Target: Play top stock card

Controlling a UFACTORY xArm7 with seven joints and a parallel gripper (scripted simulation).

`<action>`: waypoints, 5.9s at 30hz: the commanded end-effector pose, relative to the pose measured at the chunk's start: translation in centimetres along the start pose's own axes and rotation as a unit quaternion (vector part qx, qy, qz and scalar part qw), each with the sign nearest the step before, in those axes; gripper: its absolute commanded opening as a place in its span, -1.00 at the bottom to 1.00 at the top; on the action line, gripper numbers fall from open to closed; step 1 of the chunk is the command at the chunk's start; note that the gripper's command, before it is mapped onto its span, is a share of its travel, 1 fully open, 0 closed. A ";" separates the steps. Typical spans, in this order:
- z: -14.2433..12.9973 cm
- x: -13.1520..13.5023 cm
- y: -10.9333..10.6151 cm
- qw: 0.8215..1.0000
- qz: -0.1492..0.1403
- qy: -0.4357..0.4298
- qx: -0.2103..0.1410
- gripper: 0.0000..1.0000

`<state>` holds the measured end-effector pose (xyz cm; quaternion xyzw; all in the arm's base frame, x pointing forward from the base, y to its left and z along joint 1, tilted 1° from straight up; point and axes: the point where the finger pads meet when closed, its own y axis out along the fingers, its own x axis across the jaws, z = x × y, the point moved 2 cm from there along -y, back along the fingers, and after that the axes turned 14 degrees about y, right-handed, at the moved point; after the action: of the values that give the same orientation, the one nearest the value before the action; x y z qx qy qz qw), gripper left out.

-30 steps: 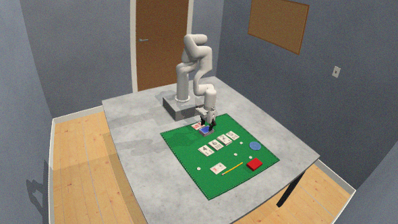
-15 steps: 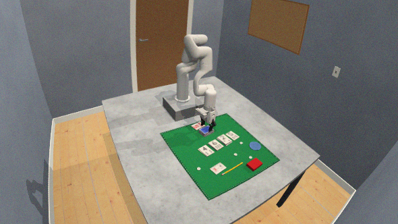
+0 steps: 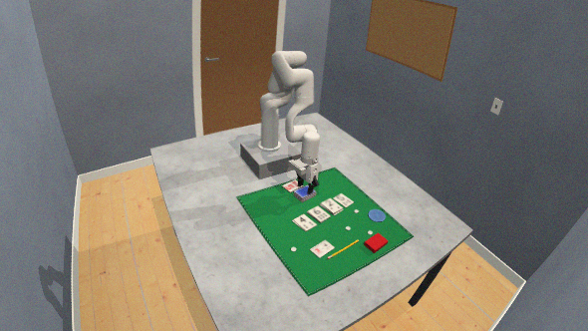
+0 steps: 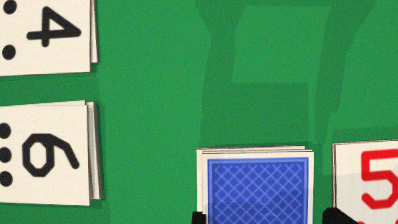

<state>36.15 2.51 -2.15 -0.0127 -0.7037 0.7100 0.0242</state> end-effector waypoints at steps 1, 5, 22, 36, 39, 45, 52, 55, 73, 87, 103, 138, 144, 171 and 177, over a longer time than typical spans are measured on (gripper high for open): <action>0.0 -0.1 -0.1 1.000 0.002 0.000 0.000 0.46; 0.0 -0.1 -0.1 1.000 0.002 0.000 0.000 0.46; 0.0 -0.1 -0.1 1.000 0.002 0.000 0.000 0.73; 0.0 -0.1 -0.1 1.000 0.002 0.000 0.000 0.73; 0.0 -0.1 -0.1 1.000 0.002 0.000 0.000 0.73; 0.0 -0.1 -0.1 1.000 0.002 0.000 0.000 0.73; 0.0 -0.1 0.0 1.000 0.002 0.000 0.000 0.73; 0.0 -0.2 0.1 1.000 0.002 0.000 0.000 0.73; 0.0 -0.3 0.8 1.000 0.002 0.000 0.000 0.73; 0.0 -0.3 0.9 1.000 0.002 0.000 0.000 0.73; 0.0 -0.3 1.0 1.000 0.002 0.000 0.000 0.73; 0.0 -0.3 1.2 1.000 0.002 0.000 0.000 0.50; 0.0 -0.3 1.2 1.000 0.002 0.000 0.000 0.50; 0.0 -0.3 1.2 1.000 0.002 0.000 0.000 0.48; 0.0 -0.3 1.2 1.000 0.002 0.000 0.000 0.48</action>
<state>36.29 2.52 -3.42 -0.0127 -0.7037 0.7100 0.0242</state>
